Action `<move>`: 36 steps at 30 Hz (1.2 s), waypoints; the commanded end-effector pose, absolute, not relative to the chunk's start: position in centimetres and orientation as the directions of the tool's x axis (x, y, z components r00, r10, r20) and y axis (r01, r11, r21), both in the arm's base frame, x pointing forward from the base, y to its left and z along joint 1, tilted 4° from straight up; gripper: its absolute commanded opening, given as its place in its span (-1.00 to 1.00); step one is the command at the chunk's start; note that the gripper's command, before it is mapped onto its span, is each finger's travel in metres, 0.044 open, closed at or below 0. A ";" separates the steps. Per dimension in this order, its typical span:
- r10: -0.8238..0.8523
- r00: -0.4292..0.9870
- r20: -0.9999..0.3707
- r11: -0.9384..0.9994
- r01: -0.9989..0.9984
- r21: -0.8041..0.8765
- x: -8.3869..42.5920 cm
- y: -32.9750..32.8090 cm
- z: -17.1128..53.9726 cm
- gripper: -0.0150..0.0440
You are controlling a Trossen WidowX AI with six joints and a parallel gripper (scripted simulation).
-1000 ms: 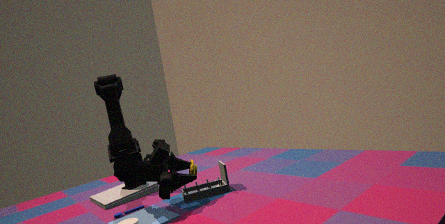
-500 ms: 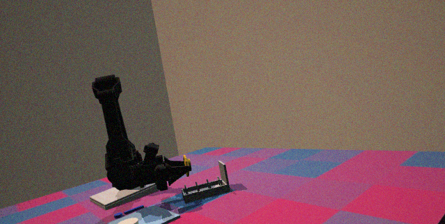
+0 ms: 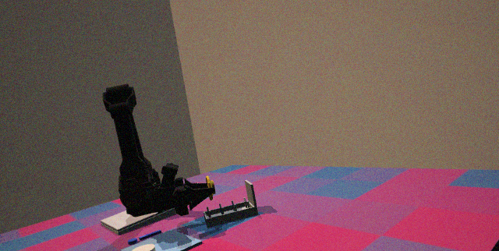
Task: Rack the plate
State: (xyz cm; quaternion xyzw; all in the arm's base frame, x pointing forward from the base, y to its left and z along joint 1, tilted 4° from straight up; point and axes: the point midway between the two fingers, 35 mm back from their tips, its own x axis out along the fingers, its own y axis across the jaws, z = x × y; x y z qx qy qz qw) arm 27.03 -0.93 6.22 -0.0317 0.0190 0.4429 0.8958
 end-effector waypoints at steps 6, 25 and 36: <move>0.793 0.606 -0.063 0.606 -0.795 -0.024 27.4 -0.9 4.4 -0.49; 0.794 0.605 -0.062 0.605 -0.796 -0.013 27.4 -0.8 2.6 -0.49; 0.794 0.605 -0.062 0.605 -0.796 -0.018 27.4 -0.9 2.5 0.04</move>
